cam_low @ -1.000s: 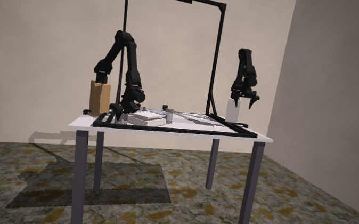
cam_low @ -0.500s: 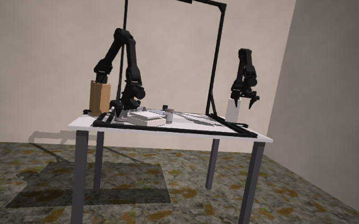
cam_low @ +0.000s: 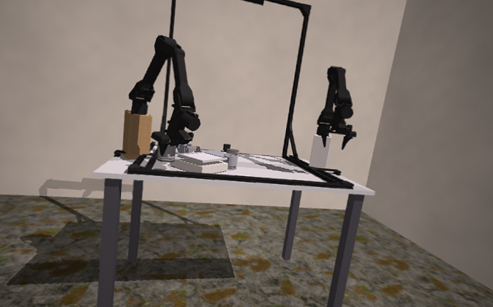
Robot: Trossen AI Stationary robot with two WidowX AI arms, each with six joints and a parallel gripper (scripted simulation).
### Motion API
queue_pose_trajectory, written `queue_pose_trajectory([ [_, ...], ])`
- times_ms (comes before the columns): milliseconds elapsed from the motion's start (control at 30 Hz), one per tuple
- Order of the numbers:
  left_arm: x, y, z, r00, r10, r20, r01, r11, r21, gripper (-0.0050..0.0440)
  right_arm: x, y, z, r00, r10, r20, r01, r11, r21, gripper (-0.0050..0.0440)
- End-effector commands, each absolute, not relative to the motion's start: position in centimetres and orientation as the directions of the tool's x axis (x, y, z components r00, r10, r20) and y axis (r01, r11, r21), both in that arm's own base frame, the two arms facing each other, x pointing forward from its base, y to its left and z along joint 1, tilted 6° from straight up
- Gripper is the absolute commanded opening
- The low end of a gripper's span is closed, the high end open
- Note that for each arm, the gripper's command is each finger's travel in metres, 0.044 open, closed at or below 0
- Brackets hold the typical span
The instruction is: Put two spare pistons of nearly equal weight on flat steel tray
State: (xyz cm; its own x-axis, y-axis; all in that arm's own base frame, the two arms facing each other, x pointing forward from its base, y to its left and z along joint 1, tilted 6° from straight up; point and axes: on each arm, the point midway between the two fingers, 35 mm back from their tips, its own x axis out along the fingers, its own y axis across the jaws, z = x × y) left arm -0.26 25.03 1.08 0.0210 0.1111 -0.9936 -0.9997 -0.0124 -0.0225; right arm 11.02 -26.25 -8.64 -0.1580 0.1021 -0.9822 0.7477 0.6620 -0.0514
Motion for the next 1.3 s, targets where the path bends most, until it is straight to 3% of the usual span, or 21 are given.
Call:
queue_pose_trajectory([
  [0,-0.2,25.0,1.1,0.024,0.110,-0.994,-1.000,-0.008,-0.025,0.0440,11.0,-26.3,-7.8,-0.158,0.095,-0.983,0.747,0.663,-0.056,0.0158],
  [833,-0.2,25.0,1.1,0.024,0.110,-0.994,-1.000,-0.008,-0.025,0.0440,11.0,-26.1,-4.6,-0.151,0.085,-0.985,0.750,0.659,-0.058,0.0158],
  [1267,-0.2,25.0,1.1,0.024,0.110,-0.994,-1.000,-0.008,-0.025,0.0440,15.3,-23.3,-2.5,0.015,-0.105,-0.994,0.643,0.762,-0.071,0.0158],
])
